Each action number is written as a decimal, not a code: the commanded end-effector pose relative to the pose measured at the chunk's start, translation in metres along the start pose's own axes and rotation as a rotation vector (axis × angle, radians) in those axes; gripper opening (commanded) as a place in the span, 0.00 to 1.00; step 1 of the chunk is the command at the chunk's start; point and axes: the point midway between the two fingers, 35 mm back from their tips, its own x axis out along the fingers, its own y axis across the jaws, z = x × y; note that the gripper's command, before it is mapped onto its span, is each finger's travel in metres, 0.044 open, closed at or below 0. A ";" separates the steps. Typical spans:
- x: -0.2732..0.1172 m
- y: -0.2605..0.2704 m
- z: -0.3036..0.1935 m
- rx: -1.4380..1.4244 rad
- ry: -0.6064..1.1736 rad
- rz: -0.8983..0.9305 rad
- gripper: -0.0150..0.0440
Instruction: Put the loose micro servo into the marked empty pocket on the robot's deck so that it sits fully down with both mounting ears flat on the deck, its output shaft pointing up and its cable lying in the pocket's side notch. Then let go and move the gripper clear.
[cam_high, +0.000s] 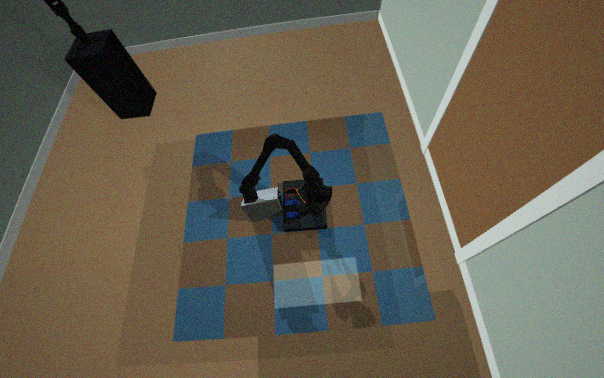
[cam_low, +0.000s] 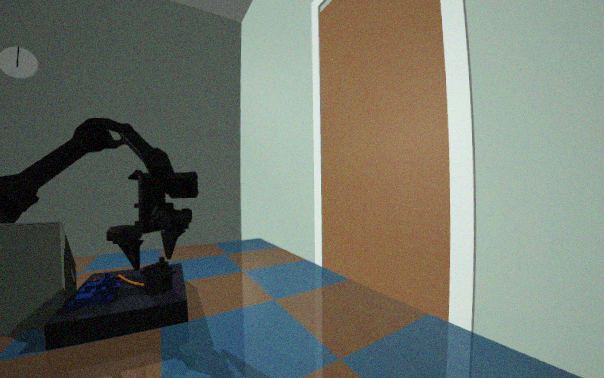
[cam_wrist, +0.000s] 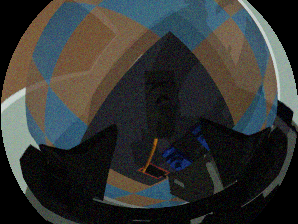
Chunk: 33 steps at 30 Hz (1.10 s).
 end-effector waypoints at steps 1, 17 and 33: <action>0.009 -0.001 -0.002 0.007 0.008 -0.001 1.00; 0.014 -0.001 -0.002 0.007 0.008 0.000 0.51; -0.016 -0.006 -0.007 0.008 0.007 -0.002 0.25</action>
